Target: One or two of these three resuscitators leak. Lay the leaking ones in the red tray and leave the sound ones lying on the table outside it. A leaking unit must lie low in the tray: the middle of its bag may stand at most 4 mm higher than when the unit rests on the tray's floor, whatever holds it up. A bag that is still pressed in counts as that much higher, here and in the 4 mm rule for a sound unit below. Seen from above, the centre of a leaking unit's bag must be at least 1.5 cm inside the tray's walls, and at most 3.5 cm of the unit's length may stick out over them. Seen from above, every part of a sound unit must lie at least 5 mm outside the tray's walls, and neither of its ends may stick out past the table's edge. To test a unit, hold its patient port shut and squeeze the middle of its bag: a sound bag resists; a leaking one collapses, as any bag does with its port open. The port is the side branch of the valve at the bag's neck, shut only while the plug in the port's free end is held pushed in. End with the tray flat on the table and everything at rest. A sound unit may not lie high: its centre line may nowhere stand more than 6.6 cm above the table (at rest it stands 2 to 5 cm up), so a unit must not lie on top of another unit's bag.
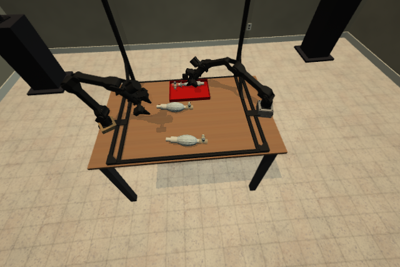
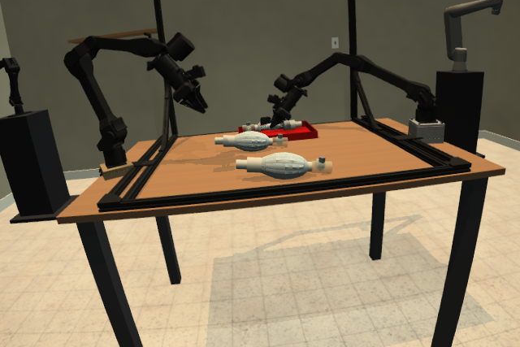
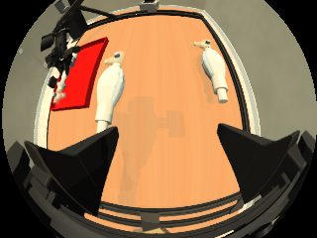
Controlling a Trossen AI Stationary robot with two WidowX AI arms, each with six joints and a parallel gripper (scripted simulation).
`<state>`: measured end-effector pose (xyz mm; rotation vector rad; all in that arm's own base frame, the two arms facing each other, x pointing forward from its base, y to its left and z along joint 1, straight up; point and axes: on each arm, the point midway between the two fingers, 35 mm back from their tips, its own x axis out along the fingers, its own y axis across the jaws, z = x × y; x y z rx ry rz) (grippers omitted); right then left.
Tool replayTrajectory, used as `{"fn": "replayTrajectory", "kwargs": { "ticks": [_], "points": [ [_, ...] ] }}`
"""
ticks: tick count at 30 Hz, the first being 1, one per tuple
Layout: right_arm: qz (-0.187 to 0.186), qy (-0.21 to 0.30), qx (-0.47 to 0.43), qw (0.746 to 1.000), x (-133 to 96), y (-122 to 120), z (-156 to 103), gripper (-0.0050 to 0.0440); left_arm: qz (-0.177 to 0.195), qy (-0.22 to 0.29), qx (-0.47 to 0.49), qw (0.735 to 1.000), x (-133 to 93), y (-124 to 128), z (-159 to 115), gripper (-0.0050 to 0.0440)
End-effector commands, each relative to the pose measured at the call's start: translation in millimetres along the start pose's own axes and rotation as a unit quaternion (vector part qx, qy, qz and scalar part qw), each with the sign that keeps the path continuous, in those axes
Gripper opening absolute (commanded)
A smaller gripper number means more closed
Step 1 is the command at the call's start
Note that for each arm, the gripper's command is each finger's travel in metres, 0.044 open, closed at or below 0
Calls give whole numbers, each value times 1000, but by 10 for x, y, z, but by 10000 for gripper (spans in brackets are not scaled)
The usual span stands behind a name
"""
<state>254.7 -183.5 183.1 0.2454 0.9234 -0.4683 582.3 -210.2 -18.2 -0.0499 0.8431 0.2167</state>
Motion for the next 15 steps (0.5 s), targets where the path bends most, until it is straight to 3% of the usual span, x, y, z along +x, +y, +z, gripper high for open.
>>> {"fn": "replayTrajectory", "kwargs": {
  "ticks": [1, 15],
  "points": [
    [0, 0, 0, 1000, -2, 1, -4, 440, -10, -15, -9, 1000, -58, -36, 118, 0],
    [0, 0, 0, 1000, -3, 2, 1, 440, -5, -6, -4, 1000, -55, -31, 117, 0]
  ]
}}
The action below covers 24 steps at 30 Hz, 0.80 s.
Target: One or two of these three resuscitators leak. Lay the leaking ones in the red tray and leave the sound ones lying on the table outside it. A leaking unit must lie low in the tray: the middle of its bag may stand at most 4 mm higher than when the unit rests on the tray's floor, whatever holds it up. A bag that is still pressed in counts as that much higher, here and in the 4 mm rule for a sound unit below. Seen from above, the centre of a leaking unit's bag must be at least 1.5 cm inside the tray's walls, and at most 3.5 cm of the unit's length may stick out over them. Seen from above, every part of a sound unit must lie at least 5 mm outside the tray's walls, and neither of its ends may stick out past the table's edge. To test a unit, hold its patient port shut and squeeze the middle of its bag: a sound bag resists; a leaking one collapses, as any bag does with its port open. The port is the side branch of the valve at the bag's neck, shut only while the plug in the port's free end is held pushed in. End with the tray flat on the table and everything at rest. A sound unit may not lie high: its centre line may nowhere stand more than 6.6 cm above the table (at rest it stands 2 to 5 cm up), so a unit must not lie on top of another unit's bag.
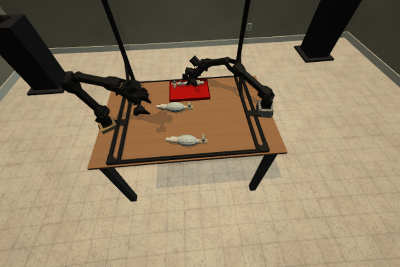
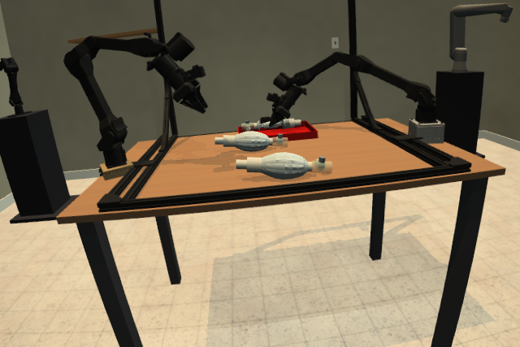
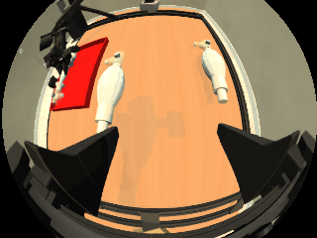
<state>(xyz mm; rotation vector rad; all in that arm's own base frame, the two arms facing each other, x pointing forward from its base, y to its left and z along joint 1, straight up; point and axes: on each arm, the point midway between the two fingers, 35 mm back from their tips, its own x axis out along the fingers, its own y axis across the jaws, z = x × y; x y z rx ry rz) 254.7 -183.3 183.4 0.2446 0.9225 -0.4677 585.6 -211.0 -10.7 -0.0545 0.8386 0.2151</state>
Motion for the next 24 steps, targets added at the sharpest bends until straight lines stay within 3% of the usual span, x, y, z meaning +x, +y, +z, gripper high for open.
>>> {"fn": "replayTrajectory", "kwargs": {
  "ticks": [1, 8, 9, 24],
  "points": [
    [0, 0, 0, 1000, 0, -1, 0, 440, -3, -4, -2, 1000, -18, -19, 45, 0],
    [0, 0, 0, 1000, 0, -1, 0, 440, -3, -4, -2, 1000, -18, -19, 45, 0],
    [0, -1, 0, 1000, -1, -2, 4, 440, -1, -1, 0, 1000, -6, -6, 13, 440],
    [0, -1, 0, 1000, -1, -2, 4, 440, -1, -1, 0, 1000, -6, -6, 13, 440]
  ]
}}
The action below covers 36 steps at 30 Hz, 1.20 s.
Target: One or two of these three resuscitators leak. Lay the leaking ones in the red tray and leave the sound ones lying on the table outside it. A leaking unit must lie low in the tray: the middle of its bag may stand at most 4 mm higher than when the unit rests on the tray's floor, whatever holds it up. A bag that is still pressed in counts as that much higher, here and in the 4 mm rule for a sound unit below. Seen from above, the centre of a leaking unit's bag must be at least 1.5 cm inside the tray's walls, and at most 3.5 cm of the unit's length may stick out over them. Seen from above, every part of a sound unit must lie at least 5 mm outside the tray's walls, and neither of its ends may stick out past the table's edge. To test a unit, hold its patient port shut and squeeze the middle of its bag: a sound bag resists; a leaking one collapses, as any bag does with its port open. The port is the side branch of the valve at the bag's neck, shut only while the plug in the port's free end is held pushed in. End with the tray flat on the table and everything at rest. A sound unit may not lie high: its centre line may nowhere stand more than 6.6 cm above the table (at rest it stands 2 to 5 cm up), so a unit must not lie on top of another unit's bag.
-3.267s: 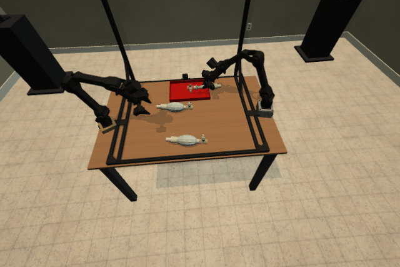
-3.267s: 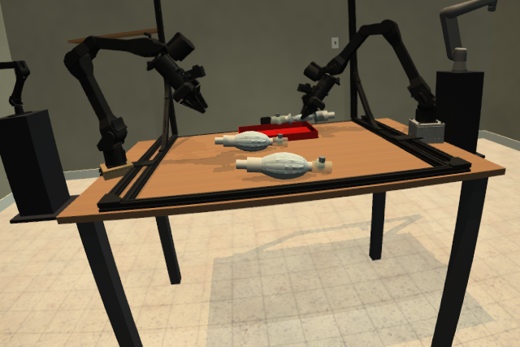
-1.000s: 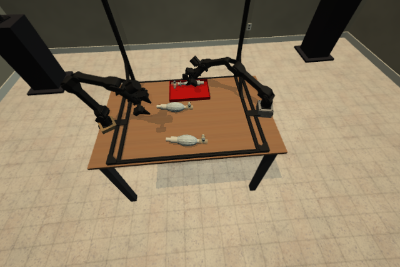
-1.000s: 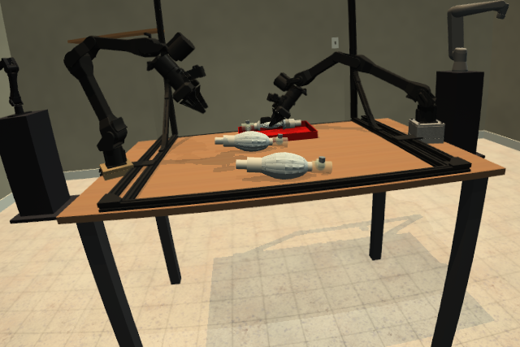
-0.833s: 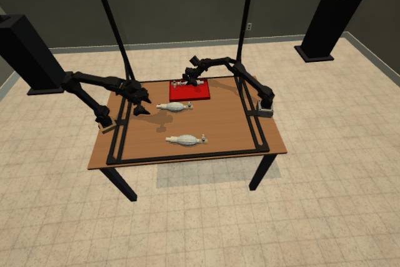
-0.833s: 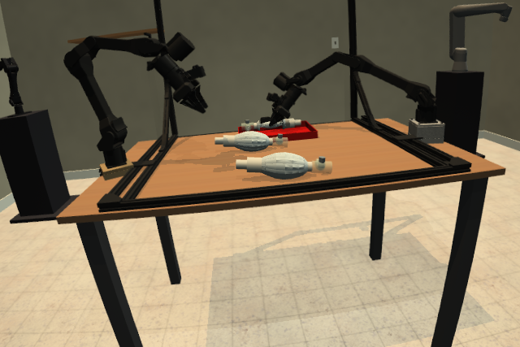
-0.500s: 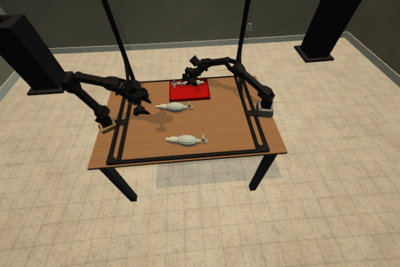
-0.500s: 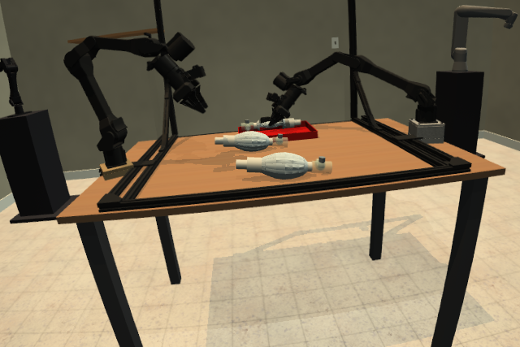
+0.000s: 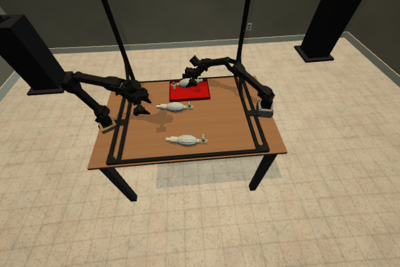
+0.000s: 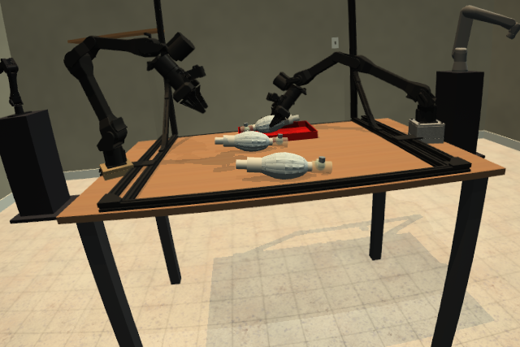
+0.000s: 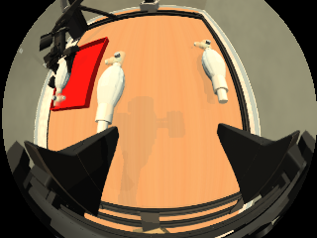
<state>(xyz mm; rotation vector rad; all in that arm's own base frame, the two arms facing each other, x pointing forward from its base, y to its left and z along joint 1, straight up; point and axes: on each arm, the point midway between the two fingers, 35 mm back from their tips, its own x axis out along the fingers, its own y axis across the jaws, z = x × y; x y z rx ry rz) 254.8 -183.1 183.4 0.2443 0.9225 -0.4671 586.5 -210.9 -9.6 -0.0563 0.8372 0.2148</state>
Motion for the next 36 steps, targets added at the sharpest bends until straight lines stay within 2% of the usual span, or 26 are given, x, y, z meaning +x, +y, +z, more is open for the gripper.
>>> {"fn": "replayTrajectory", "kwargs": {
  "ticks": [1, 35, 36],
  "points": [
    [-1, -1, 0, 1000, -1, -4, 4, 440, -1, 0, 1, 1000, -4, -6, -1, 440],
    [0, -1, 0, 1000, -1, -3, 6, 440, 0, 0, 0, 1000, -6, -2, -2, 440],
    [0, -1, 0, 1000, -2, -5, 6, 440, 1, 0, 0, 1000, -513, 10, 471, 440]
  ]
}}
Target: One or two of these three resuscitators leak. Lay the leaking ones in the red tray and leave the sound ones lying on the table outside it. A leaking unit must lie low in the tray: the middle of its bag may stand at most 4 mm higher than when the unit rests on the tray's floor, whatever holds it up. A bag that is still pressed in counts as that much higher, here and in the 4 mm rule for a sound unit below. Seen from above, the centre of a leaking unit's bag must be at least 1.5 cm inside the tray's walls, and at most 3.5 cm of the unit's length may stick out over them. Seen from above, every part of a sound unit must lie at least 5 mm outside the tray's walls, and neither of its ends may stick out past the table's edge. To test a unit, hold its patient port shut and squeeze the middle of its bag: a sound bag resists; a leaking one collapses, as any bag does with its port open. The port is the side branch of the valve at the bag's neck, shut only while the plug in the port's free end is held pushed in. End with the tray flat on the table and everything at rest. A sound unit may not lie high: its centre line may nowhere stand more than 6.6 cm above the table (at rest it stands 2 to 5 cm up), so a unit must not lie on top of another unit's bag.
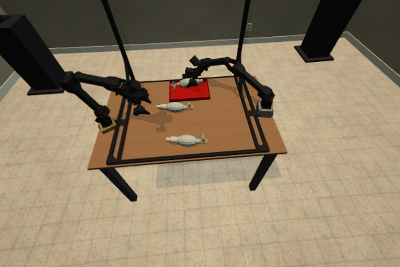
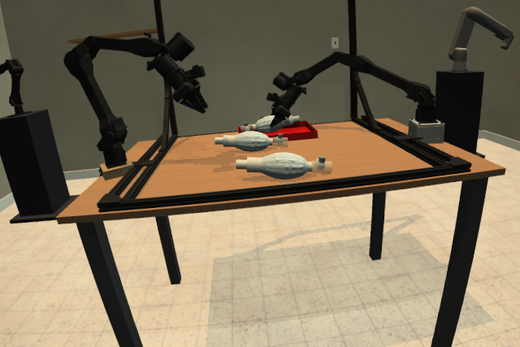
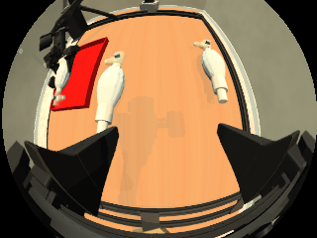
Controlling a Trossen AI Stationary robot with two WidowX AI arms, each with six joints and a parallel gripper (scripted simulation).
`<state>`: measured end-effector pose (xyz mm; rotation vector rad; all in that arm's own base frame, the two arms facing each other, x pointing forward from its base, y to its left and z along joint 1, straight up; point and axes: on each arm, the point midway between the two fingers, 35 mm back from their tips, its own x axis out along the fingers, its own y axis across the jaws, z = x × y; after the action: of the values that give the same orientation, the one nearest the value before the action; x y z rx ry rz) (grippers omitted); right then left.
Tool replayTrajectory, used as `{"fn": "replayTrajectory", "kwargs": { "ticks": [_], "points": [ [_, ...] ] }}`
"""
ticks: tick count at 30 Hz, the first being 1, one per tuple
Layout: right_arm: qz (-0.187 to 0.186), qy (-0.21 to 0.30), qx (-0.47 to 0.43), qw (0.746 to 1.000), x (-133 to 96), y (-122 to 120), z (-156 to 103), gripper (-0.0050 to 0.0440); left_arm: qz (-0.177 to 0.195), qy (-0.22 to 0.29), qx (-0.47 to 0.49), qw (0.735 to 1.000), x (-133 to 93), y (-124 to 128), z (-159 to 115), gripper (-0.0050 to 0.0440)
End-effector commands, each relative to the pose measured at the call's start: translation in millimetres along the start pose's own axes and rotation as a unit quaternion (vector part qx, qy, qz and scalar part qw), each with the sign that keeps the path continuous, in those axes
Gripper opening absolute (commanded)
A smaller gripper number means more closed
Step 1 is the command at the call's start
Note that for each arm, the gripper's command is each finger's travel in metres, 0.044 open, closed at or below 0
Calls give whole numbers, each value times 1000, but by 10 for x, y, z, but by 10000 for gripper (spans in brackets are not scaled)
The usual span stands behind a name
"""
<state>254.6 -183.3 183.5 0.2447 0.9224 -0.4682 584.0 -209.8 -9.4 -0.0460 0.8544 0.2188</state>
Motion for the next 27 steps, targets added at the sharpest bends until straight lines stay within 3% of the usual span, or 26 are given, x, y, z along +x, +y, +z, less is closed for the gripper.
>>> {"fn": "replayTrajectory", "kwargs": {
  "ticks": [1, 6, 27],
  "points": [
    [0, -1, 0, 1000, -1, -1, 6, 440, -4, -7, -4, 1000, -516, 7, 482, 440],
    [0, -1, 0, 1000, -1, -1, 6, 440, -4, -7, -4, 1000, -722, 12, 674, 440],
    [0, -2, 0, 1000, -2, -3, 13, 440, 2, 5, 2, 1000, -722, 13, 673, 440]
  ]
}}
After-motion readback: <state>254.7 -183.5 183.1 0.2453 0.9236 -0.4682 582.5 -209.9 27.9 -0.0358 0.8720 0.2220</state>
